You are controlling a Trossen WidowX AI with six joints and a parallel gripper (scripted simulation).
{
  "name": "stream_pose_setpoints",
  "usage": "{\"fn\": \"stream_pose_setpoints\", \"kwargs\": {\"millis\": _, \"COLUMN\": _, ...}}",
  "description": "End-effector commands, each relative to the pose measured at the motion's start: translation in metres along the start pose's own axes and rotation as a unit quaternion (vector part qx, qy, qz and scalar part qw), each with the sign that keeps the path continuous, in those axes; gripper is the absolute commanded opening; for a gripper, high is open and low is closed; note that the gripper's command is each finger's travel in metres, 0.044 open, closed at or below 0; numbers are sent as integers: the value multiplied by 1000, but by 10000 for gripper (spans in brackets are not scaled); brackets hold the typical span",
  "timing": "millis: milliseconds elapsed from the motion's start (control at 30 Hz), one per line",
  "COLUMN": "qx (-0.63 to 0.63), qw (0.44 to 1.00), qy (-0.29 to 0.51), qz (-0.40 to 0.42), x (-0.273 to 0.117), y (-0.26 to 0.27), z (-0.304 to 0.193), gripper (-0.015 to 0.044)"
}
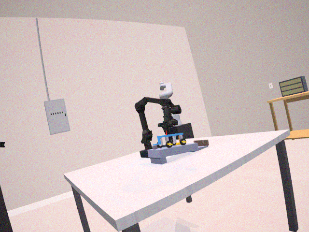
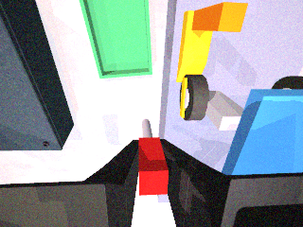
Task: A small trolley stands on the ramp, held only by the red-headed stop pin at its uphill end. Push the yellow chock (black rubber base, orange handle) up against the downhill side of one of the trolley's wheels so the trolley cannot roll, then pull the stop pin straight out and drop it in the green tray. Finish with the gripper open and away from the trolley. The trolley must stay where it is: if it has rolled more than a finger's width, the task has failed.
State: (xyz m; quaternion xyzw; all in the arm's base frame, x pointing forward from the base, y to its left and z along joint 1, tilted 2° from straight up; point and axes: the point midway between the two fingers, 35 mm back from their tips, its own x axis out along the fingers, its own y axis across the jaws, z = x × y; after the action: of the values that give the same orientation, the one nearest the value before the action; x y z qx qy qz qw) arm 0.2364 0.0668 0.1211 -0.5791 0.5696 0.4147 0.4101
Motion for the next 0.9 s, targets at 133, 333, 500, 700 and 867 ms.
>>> {"fn": "stream_pose_setpoints", "kwargs": {"millis": 133, "qx": 0, "qw": 1000, "qy": -1, "qz": 4, "x": -3, "y": 1, "z": 34, "gripper": 0}}
{"fn": "stream_pose_setpoints", "kwargs": {"millis": 333, "qx": 0, "qw": 1000, "qy": -2, "qz": 4, "x": -5, "y": 3, "z": 58, "gripper": 0}}
{"fn": "stream_pose_setpoints", "kwargs": {"millis": 500, "qx": -10, "qw": 1000, "qy": -4, "qz": 3, "x": -5, "y": 3, "z": 58, "gripper": 0}}
{"fn": "stream_pose_setpoints", "kwargs": {"millis": 700, "qx": -96, "qw": 995, "qy": -20, "qz": -5, "x": -5, "y": 3, "z": 57, "gripper": 0}}
{"fn": "stream_pose_setpoints", "kwargs": {"millis": 867, "qx": -173, "qw": 984, "qy": -32, "qz": -15, "x": -5, "y": 4, "z": 56, "gripper": 0}}
